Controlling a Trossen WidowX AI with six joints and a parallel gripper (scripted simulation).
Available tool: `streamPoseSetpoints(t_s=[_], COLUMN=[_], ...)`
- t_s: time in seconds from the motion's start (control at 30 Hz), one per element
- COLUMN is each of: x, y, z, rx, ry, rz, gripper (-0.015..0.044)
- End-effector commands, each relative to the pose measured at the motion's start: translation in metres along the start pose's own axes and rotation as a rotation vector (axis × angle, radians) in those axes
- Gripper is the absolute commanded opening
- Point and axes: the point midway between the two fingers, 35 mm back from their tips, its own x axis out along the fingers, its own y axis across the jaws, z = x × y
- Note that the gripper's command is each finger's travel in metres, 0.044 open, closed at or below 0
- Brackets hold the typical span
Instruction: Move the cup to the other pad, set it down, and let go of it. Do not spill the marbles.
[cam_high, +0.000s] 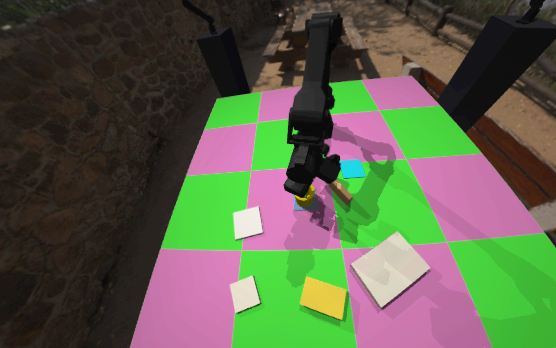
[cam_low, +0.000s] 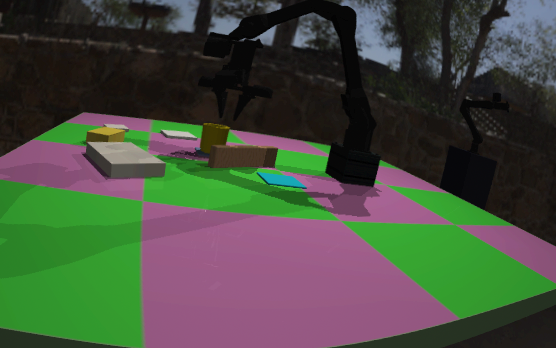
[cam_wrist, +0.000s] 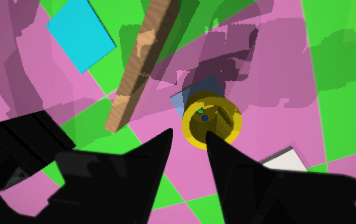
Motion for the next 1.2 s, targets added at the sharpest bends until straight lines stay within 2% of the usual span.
streamPoseSetpoints(t_s=[0.0,1.17], x=[0.010,0.058], y=[0.003,0.005], z=[0.000,-0.001], rx=[-0.006,-0.006], ry=[0.000,0.000], rz=[0.013,0.013], gripper=[0.0167,0.0167])
